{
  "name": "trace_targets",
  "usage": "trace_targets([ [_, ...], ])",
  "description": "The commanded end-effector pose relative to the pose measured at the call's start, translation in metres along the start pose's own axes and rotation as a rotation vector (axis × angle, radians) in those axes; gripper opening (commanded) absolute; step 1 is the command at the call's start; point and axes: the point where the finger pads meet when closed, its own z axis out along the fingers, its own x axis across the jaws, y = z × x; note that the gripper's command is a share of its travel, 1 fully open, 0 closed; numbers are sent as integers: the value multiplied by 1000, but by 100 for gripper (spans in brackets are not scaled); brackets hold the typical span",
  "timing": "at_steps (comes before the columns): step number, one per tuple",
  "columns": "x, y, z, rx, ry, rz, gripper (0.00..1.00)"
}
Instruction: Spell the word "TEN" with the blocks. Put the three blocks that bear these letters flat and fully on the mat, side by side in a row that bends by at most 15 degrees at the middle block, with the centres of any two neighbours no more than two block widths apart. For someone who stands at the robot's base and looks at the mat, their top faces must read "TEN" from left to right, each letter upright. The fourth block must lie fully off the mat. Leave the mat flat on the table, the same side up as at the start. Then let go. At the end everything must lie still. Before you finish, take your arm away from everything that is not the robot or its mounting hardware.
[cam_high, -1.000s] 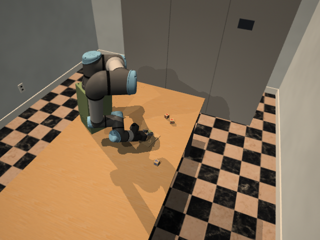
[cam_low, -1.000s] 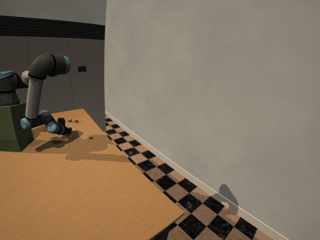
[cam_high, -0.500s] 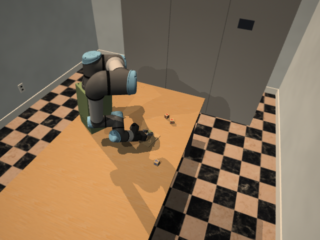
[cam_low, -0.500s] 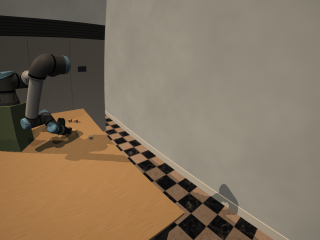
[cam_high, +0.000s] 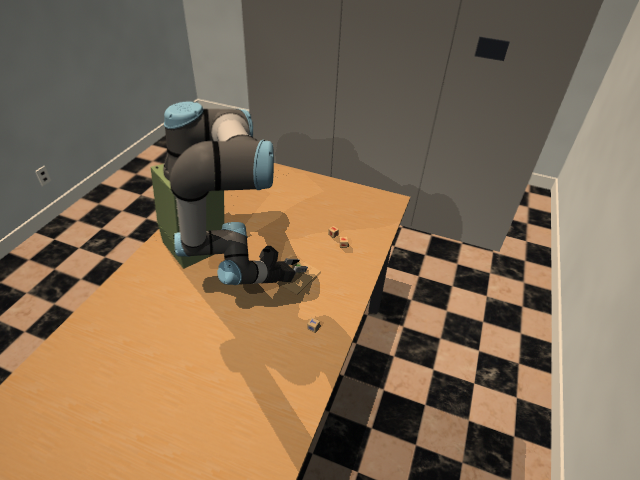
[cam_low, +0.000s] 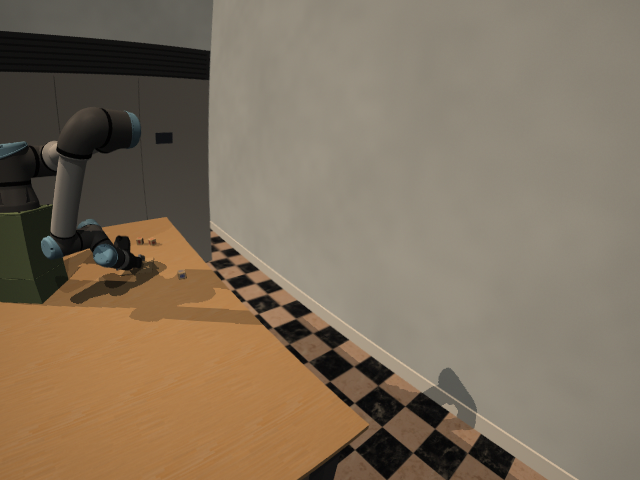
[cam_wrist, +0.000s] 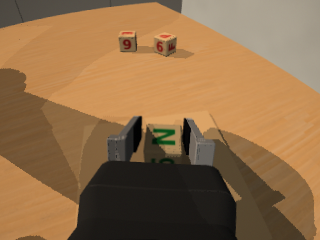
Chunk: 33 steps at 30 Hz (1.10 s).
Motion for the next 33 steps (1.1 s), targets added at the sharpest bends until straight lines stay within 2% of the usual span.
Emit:
trace_targets([
  [1, 0, 0, 0, 0, 1, -1, 81],
  [2, 0, 0, 0, 0, 1, -1, 81],
  [3, 0, 0, 0, 0, 1, -1, 87],
  [33, 0, 0, 0, 0, 1, -1, 87],
])
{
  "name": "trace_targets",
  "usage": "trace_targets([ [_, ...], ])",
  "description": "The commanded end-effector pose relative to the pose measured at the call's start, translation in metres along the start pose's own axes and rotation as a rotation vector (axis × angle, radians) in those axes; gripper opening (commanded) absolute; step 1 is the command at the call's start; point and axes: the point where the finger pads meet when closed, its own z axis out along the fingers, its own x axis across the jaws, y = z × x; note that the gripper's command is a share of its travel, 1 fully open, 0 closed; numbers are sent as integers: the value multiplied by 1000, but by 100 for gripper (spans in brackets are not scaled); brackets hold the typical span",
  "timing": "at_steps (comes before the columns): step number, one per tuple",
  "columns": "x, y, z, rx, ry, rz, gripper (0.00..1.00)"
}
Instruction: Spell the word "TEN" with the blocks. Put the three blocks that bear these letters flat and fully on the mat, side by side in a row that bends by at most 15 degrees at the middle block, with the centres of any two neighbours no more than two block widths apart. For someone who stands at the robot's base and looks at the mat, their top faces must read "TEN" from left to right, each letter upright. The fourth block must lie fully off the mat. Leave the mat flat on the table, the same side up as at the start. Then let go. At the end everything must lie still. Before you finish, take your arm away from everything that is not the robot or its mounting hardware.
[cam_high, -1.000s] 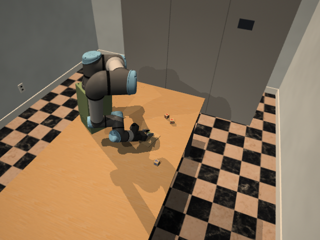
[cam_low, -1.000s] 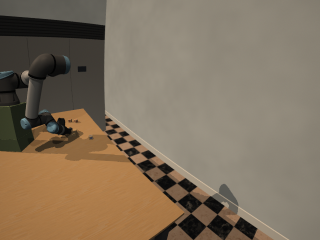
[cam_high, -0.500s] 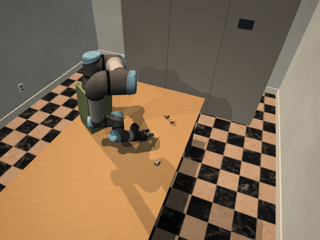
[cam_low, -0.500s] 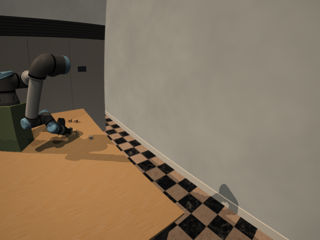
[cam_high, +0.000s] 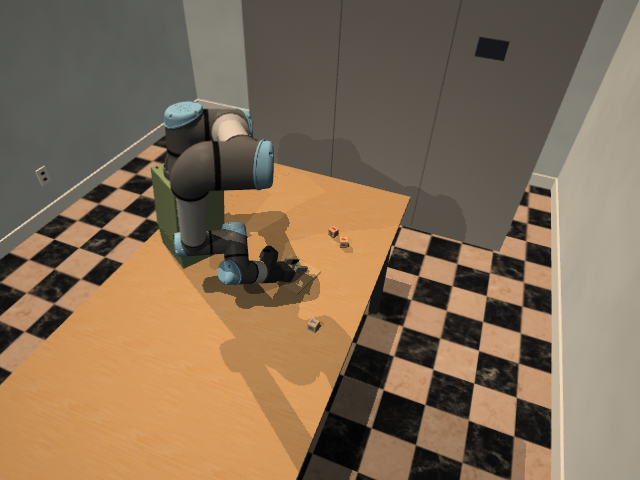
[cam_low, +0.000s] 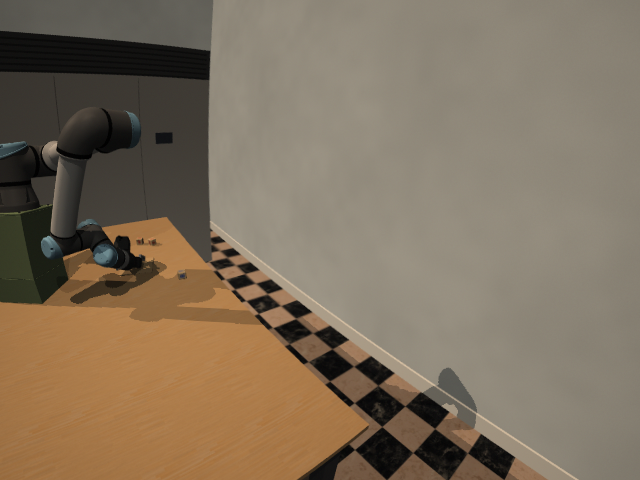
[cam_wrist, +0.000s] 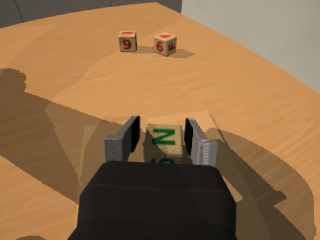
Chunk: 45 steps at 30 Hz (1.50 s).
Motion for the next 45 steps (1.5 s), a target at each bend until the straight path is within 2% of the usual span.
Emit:
trace_targets([
  [1, 0, 0, 0, 0, 1, -1, 87],
  [20, 0, -5, -3, 0, 1, -1, 87],
  [33, 0, -40, -25, 0, 1, -1, 87],
  [42, 0, -43, -27, -1, 0, -1, 87],
  [45, -1, -43, -26, -13, -12, 1, 87],
])
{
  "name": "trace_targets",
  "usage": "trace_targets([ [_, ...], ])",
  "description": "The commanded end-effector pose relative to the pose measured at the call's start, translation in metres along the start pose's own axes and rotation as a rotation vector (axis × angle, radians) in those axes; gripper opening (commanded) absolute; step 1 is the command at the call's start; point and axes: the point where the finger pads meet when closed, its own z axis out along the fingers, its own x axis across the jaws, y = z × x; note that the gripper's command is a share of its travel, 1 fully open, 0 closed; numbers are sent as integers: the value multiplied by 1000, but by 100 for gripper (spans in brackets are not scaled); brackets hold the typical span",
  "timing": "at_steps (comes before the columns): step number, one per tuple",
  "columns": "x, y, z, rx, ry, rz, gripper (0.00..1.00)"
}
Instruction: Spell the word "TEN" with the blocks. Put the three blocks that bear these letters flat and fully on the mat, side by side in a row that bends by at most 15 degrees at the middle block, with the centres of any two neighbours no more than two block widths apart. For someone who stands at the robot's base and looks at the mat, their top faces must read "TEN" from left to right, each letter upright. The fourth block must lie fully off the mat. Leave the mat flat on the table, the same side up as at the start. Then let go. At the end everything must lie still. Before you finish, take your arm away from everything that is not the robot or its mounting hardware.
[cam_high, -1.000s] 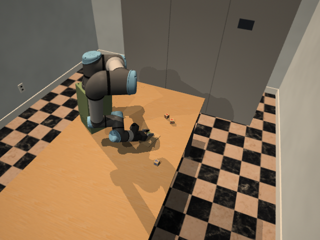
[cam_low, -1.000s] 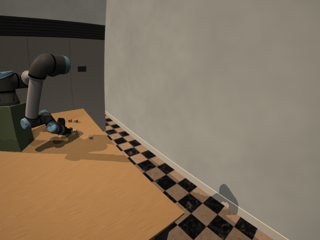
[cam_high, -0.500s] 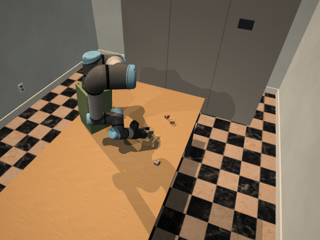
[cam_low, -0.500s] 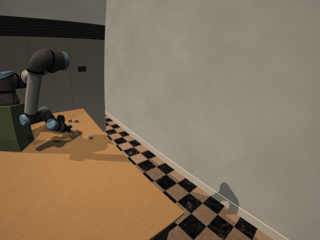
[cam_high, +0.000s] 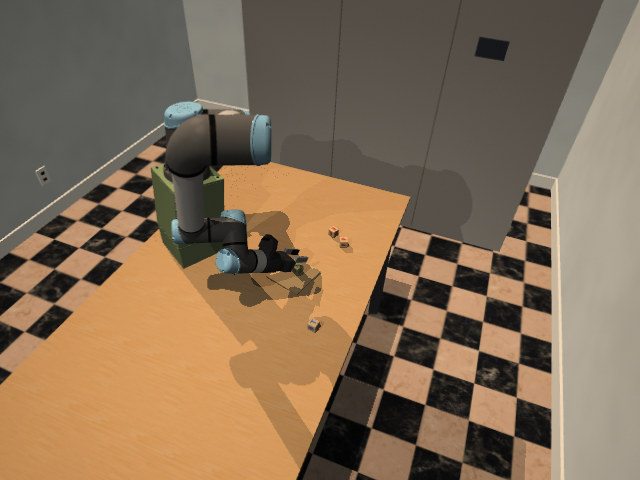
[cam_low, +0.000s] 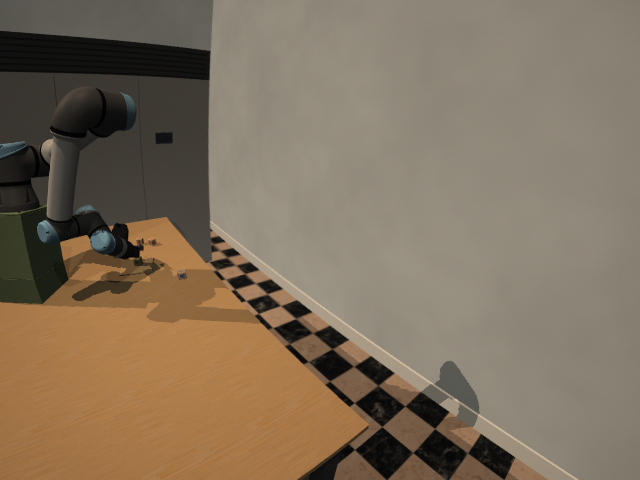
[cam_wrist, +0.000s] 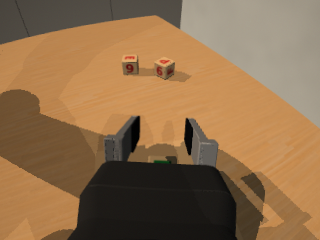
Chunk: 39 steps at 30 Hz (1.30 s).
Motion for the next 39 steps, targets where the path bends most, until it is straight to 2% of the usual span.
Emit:
trace_targets([
  [1, -3, -1, 1, -21, -19, 2, 87],
  [4, -8, -1, 5, -66, -57, 7, 87],
  [7, -16, 0, 9, -144, -111, 14, 87],
  [9, -16, 0, 9, -144, -111, 14, 87],
  [12, -23, 2, 12, -235, -159, 21, 87],
  [21, -31, 4, 13, -441, -217, 29, 87],
  [24, -32, 4, 11, -513, -222, 30, 87],
  [26, -32, 4, 11, -513, -222, 30, 87],
  [28, -31, 3, 9, -602, -218, 29, 87],
  [30, -29, 3, 8, -641, -212, 28, 87],
  [34, -25, 0, 3, -736, -187, 25, 87],
  [39, -18, -7, -3, -846, -137, 18, 87],
])
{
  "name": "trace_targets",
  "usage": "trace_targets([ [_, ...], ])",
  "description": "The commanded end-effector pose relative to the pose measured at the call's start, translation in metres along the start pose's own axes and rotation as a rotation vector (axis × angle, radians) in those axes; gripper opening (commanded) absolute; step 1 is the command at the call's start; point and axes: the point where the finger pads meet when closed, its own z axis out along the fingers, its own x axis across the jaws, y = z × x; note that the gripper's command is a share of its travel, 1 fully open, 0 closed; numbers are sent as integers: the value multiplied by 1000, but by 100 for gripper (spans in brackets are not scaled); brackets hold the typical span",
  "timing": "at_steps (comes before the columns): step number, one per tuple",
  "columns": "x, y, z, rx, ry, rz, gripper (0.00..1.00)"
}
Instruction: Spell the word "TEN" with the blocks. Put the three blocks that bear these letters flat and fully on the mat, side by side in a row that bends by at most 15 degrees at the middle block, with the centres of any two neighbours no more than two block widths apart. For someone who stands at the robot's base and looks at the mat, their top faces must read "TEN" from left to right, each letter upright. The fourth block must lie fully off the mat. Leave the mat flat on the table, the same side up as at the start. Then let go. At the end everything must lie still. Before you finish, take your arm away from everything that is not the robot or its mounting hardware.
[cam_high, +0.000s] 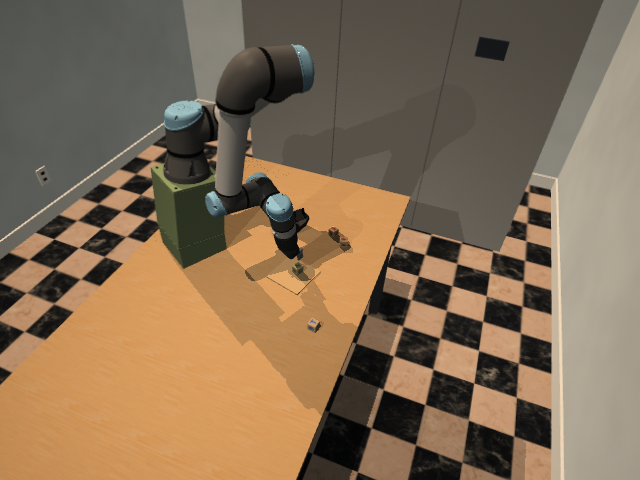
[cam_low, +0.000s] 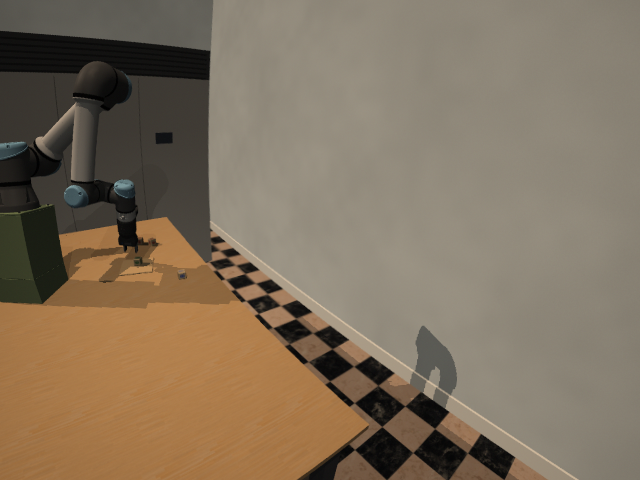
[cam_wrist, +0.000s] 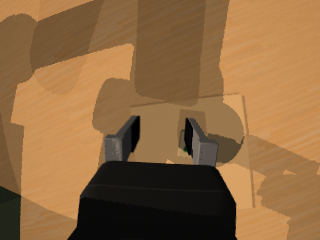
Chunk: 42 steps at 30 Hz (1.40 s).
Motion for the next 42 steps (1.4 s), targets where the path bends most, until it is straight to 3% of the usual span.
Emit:
trace_targets([
  [1, 7, -1, -13, -125, 58, 25, 87],
  [4, 9, -2, -15, -145, 71, 30, 87],
  [8, 16, -5, -28, -225, 132, 53, 87],
  [13, 19, -8, -36, -265, 171, 66, 87],
  [16, 20, -8, -37, -267, 174, 67, 87],
  [17, 20, -8, -37, -267, 174, 67, 100],
  [42, 21, -8, -37, -262, 182, 129, 100],
])
